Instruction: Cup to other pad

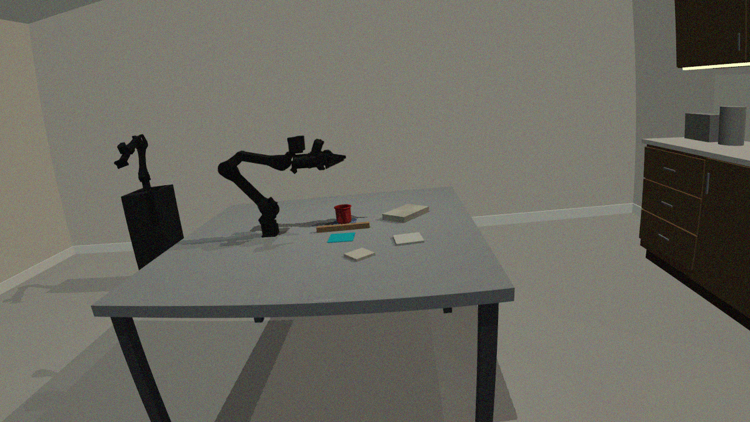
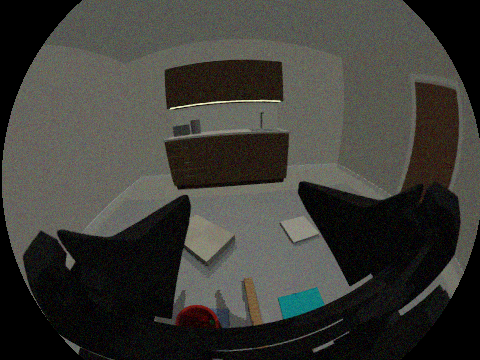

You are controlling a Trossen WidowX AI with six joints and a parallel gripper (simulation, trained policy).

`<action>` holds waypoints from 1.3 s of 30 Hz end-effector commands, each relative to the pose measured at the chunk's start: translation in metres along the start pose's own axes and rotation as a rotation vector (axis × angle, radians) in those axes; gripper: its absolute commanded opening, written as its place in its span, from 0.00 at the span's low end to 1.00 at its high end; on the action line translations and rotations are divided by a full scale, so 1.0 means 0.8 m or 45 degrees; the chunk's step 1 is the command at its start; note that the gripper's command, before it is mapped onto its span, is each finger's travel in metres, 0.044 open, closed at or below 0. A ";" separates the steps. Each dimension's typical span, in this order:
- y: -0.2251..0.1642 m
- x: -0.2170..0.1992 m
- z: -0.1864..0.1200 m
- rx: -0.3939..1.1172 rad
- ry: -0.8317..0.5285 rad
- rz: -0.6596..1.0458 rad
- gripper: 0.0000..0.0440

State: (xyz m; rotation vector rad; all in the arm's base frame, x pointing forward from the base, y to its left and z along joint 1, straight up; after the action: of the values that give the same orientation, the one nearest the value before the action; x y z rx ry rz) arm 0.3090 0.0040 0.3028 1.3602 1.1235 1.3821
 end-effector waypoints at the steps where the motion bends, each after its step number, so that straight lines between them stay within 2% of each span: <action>1: 0.001 0.002 0.000 0.000 0.005 -0.002 0.85; 12: 0.005 0.014 0.004 0.075 0.025 0.011 0.19; 14: 0.004 0.015 0.006 0.100 0.023 0.022 0.11; 22: 0.003 0.028 0.015 0.202 0.032 0.094 0.23; 39: -0.005 0.057 0.030 0.469 0.014 0.288 0.21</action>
State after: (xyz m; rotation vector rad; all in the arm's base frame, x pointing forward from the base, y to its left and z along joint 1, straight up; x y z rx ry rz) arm 0.3305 0.0473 0.3092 1.7481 1.3061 1.3932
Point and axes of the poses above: the point midway between the two fingers, 35 mm back from their tips, its own z axis out along the fingers, its own x axis across the jaws, y = z × x, the point moved 1 cm from there along -z, back along the fingers, and after that the axes turned 14 degrees about z, right-handed, at the moved point
